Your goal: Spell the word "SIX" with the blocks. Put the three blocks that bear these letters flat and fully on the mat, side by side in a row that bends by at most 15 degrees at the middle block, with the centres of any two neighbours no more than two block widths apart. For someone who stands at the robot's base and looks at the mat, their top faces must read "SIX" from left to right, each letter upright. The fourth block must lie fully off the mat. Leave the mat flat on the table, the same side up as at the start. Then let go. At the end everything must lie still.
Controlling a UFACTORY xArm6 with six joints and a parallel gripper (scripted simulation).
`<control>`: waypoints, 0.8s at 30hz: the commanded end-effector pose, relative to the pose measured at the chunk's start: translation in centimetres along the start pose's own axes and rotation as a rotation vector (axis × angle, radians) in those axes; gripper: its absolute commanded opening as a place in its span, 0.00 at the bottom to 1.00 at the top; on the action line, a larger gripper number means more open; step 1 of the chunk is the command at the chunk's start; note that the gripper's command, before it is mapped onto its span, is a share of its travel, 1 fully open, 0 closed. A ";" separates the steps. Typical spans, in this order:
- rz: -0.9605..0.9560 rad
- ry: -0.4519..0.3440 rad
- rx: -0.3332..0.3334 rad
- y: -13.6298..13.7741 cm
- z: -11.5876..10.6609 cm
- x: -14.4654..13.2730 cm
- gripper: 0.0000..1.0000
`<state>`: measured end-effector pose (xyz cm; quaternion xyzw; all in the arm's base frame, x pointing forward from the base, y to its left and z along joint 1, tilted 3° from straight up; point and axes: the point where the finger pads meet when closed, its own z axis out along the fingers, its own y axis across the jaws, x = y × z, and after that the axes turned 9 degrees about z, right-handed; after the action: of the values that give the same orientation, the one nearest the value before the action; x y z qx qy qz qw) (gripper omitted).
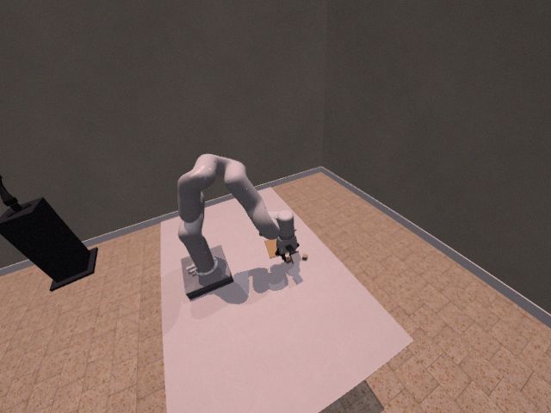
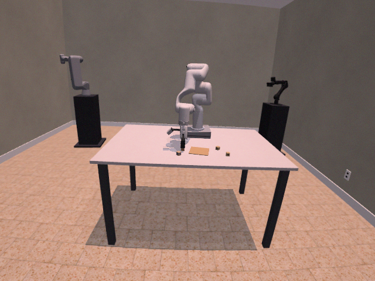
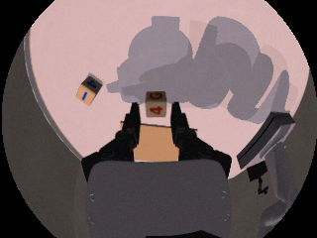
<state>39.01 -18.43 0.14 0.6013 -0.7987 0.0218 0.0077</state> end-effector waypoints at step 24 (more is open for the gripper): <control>0.000 0.000 0.002 -0.1 -6.6 0.0 1.00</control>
<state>38.81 -18.10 6.53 0.6013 -0.7987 0.0206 0.0084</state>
